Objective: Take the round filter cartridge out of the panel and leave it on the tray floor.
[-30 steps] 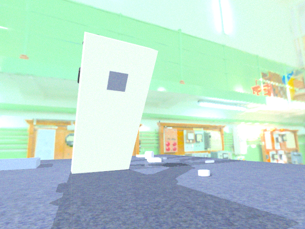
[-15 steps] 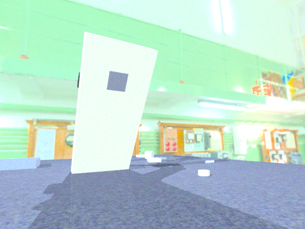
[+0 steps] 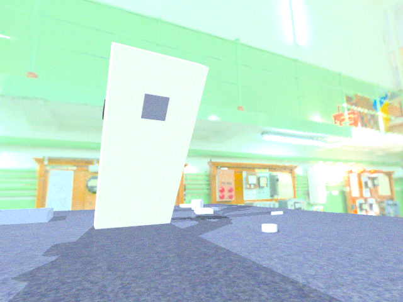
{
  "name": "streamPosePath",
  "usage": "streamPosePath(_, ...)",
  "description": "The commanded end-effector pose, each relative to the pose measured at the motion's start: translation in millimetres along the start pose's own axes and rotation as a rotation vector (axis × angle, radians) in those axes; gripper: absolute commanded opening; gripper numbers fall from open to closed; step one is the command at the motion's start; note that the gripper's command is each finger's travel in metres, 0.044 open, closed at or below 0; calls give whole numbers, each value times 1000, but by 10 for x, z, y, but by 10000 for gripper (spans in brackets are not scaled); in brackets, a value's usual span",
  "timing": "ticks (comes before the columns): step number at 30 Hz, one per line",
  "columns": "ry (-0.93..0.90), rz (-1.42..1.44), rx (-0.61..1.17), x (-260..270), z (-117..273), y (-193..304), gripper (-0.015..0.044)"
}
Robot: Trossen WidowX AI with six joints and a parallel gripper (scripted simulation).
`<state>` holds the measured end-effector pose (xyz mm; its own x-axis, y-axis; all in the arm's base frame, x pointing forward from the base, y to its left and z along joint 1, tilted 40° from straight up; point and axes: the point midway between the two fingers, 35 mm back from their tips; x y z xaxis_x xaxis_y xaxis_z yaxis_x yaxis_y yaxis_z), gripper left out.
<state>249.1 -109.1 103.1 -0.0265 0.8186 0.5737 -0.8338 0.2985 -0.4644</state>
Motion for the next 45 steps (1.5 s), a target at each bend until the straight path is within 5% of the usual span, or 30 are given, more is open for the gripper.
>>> streamPosePath(1, 0, 1, 0, 0, 2, -1, 258)
streamPosePath(11, 0, 1, 0, 0, 2, -1, 191)
streamPosePath(19, -1, 0, -1, -16, 54, -114, 0)
streamPosePath(45, 0, -3, 2, -63, 1007, -267, 0)
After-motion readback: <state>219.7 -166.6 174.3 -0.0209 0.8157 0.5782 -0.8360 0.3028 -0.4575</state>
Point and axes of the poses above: the point midway between the two fingers, 35 mm back from their tips, its own z axis back along the fingers, its own x axis across the jaws, y = z × x, and after that the axes turned 8 degrees about z, right-handed
